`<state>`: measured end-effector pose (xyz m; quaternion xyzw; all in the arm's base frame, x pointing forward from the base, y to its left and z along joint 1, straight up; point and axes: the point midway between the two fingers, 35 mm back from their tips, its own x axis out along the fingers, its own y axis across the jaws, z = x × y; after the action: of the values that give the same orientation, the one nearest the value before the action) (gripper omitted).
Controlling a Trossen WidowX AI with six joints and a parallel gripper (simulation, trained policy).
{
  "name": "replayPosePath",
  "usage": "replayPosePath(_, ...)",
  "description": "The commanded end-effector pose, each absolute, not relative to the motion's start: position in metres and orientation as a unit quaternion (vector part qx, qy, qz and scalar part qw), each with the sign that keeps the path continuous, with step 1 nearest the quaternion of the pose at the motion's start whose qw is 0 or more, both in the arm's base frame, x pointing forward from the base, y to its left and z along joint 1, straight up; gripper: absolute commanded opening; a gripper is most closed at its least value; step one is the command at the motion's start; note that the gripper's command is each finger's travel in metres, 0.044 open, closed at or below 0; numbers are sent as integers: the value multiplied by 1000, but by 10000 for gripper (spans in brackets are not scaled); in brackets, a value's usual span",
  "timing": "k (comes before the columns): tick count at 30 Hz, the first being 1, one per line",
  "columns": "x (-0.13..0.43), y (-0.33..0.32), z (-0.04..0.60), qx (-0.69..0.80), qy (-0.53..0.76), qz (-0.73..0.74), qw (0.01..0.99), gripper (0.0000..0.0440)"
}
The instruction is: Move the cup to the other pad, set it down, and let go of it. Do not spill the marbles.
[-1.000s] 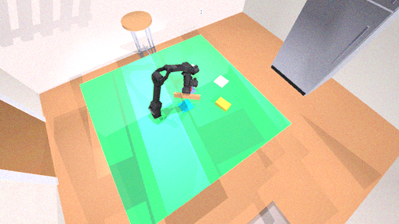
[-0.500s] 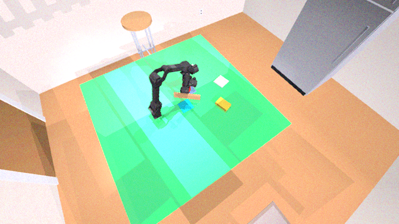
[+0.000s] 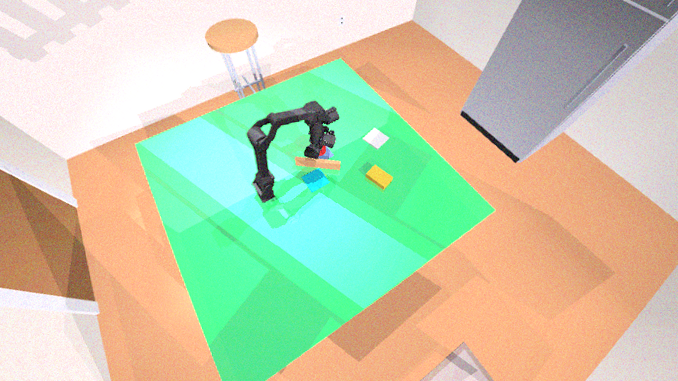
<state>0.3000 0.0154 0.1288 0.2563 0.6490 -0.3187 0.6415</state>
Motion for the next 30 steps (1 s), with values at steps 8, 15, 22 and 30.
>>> replayPosePath(8,300,-8,145,300,616,-337,647,0)
replayPosePath(15,298,-23,148,319,597,-347,649,0)
replayPosePath(22,294,-37,147,336,580,-358,650,0)
replayPosePath(30,288,-51,141,351,564,-370,649,0)
